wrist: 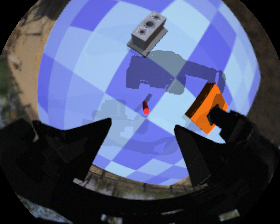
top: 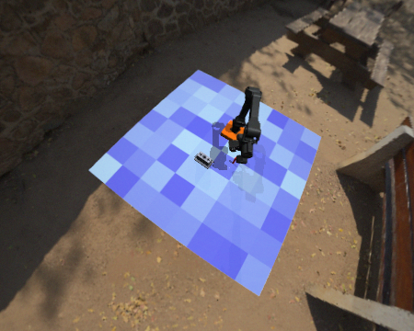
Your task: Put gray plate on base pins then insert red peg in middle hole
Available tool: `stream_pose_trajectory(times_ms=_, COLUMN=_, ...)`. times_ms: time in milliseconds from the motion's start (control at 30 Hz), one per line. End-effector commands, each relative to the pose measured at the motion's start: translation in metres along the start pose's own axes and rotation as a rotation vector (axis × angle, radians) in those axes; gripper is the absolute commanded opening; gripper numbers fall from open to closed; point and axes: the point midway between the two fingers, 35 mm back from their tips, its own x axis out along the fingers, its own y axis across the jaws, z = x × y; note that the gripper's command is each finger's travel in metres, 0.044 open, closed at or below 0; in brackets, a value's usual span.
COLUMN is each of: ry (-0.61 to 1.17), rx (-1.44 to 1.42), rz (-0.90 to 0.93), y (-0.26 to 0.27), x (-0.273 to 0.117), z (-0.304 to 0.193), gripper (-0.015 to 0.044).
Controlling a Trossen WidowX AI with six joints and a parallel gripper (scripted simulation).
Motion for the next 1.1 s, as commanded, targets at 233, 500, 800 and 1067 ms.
stream_pose_trajectory(times_ms=233, ry=-0.001, rx=-0.014, rz=0.003, y=-0.007, x=0.030, z=-0.005, gripper=0.0440)
stream_pose_trajectory(times_ms=500, ry=-0.001, rx=-0.014, rz=0.002, y=-0.007, x=0.045, z=-0.004, gripper=0.0440)
stream_pose_trajectory(times_ms=800, ry=-0.001, rx=-0.014, rz=0.003, y=-0.006, x=0.057, z=-0.004, gripper=0.0440)
stream_pose_trajectory(times_ms=1067, ry=-0.001, rx=-0.014, rz=0.002, y=-0.006, x=0.071, z=-0.004, gripper=0.0440)
